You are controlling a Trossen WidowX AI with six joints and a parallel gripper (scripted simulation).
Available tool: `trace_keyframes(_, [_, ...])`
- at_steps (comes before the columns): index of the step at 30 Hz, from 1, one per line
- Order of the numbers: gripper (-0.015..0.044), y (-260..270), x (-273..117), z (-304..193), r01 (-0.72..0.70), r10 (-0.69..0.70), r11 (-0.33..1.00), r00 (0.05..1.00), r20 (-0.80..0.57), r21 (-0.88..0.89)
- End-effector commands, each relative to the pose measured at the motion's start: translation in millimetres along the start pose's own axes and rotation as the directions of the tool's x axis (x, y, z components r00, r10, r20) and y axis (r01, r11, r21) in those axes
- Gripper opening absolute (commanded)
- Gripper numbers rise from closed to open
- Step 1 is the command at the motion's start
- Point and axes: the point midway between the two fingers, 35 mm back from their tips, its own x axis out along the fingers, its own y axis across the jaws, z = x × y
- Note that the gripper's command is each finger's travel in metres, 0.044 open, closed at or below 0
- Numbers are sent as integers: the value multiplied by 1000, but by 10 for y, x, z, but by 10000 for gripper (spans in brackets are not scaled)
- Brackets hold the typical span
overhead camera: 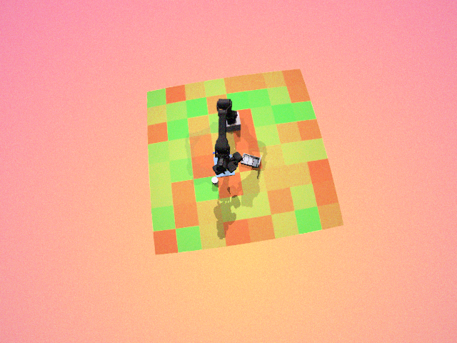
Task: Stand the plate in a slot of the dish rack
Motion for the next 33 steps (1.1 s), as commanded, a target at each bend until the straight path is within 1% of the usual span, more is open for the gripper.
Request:
trace_keyframes(1, [400, -17, -105, -115, 22, -17, 995, 998, -54, 98])
trace_keyframes(13, [400, 17, -399, -596, 140, -34, 912, 962, -270, 385])
trace_keyframes(18, [400, 23, -439, -651, 160, -35, 897, 955, -295, 412])
trace_keyframes(20, [400, 16, -330, -666, 160, -35, 897, 955, -295, 412])
trace_keyframes(26, [400, 65, 563, -925, 160, -34, 897, 955, -295, 412])
trace_keyframes(28, [400, 83, 655, -968, 160, -34, 897, 955, -296, 412])
trace_keyframes(33, [400, -8, 650, -977, 161, -35, 897, 955, -296, 412])
